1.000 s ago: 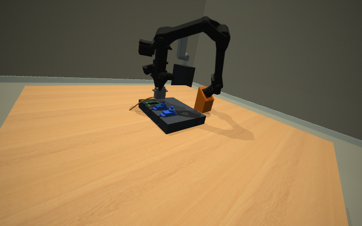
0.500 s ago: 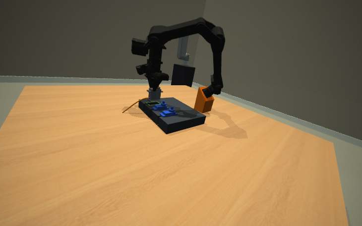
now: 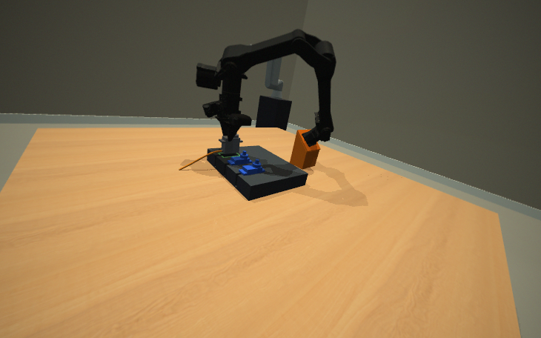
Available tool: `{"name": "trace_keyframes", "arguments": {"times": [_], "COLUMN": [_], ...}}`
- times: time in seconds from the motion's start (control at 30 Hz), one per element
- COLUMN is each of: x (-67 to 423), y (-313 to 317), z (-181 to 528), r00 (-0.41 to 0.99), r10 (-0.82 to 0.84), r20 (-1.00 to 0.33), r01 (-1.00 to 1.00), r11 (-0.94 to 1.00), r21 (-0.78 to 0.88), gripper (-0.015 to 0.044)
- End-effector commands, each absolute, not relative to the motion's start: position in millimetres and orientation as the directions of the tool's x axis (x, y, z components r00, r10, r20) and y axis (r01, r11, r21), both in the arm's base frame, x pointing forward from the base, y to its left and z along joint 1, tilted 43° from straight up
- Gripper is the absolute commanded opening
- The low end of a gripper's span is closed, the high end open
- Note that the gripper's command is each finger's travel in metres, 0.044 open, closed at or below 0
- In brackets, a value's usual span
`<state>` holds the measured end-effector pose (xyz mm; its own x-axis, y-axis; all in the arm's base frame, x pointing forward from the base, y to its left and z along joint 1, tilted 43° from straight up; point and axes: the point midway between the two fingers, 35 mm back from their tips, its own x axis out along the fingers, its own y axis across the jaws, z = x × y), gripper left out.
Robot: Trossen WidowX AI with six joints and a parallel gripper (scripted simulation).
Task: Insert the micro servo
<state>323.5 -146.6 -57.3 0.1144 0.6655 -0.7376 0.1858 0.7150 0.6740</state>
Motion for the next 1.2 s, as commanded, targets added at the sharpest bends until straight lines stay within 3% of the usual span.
{"name": "trace_keyframes", "arguments": {"times": [0.0, 1.17], "x": [323.7, 327.3], "y": [-146.5, -126.2], "z": [-57.6, -79.7], "r00": [0.118, 0.118], "r10": [0.666, 0.667], "r20": [-0.736, -0.736], "r01": [0.189, 0.189], "r11": [0.713, 0.712], "r21": [0.675, 0.676], "gripper": [0.0000, 0.0000]}}
